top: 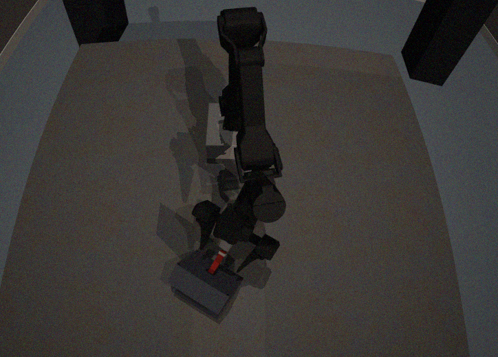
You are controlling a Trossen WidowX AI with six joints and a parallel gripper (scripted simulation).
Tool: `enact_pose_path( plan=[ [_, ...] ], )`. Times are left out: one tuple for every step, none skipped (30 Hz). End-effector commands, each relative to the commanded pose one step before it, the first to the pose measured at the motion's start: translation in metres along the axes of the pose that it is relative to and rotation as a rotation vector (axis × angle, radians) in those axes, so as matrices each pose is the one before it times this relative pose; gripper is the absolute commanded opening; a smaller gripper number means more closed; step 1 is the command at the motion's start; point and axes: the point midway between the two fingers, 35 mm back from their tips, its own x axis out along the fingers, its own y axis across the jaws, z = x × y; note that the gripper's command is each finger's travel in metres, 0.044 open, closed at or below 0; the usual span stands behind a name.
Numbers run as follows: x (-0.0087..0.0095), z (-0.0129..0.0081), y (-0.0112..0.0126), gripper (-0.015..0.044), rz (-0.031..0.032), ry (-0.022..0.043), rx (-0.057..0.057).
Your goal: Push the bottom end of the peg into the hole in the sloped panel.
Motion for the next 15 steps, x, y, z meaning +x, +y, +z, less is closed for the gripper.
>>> enact_pose_path(
  plan=[
    [-0.00546, 0.00045, -0.00023, 0.044, -0.00136, -0.00228, 0.0072],
    [-0.00128, 0.00002, 0.0002, 0.044, 0.00012, 0.00012, 0.0],
    [-0.00128, 0.00002, 0.00019, 0.044, 0.00012, 0.00011, 0.0],
    [-0.00128, 0.00002, 0.00019, 0.044, 0.00012, 0.00011, 0.0],
    [-0.00129, 0.00002, 0.00019, 0.044, 0.00012, 0.0001, 0.0],
    [-0.00129, 0.00002, 0.00019, 0.044, 0.00012, 0.0001, 0.0],
    [-0.00129, 0.00001, 0.00019, 0.044, 0.00012, 0.00009, 0.0],
    [-0.00129, 0.00001, 0.00018, 0.044, 0.00012, 0.00009, 0.0],
    [-0.00129, 0.00001, 0.00018, 0.044, 0.00012, 0.00008, 0.0],
    [-0.0013, 0.00001, 0.00018, 0.044, 0.00012, 0.00008, 0.0],
    [-0.0013, 0.0, 0.00018, 0.044, 0.00012, 0.00007, 0.0],
    [-0.0013, 0.0, 0.00017, 0.044, 0.00013, 0.00006, 0.0],
    [-0.0013, 0.0, 0.00017, 0.044, 0.00013, 0.00006, 0.0],
    [-0.0013, 0.0, 0.00017, 0.044, 0.00013, 0.00005, 0.0],
    [-0.0013, -0.00001, 0.00016, 0.044, 0.00013, 0.00004, 0.0]
  ],
)
